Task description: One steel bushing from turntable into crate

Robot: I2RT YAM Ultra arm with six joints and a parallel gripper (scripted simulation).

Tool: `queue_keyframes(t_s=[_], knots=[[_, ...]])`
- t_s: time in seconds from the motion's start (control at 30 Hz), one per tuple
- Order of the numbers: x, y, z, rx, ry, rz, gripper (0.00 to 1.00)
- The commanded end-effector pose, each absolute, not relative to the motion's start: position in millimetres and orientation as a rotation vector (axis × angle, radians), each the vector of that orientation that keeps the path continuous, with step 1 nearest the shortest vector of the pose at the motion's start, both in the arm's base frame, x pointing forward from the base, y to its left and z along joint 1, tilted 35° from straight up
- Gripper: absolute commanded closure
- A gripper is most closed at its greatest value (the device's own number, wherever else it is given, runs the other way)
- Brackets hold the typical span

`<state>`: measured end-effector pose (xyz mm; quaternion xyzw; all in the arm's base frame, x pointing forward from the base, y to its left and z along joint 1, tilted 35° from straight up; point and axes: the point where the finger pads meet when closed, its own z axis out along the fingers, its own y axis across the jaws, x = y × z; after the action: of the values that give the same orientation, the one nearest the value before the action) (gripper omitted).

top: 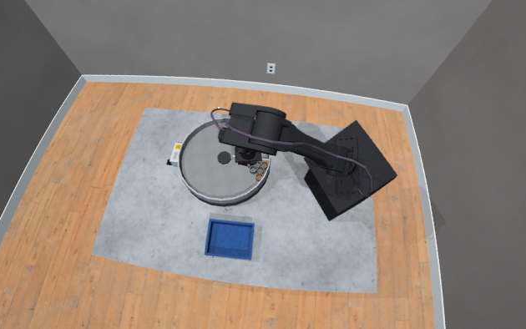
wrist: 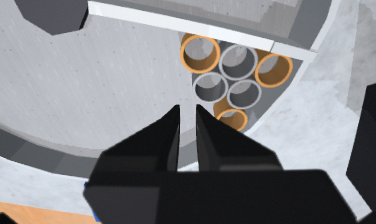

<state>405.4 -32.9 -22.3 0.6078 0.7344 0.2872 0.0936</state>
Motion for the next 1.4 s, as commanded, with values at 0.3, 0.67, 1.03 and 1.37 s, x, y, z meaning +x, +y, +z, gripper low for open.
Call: queue_keyframes(t_s=[0.3, 0.67, 1.03, 1.37], knots=[[401.1, -43.1, -17.5, 1.792, 2.142, 0.838, 0.87], [400.8, -43.0, -17.6, 1.793, 2.143, 0.838, 0.87], [400.8, -43.0, -17.6, 1.793, 2.143, 0.838, 0.87], [400.8, -43.0, -17.6, 1.793, 2.143, 0.838, 0.87]])
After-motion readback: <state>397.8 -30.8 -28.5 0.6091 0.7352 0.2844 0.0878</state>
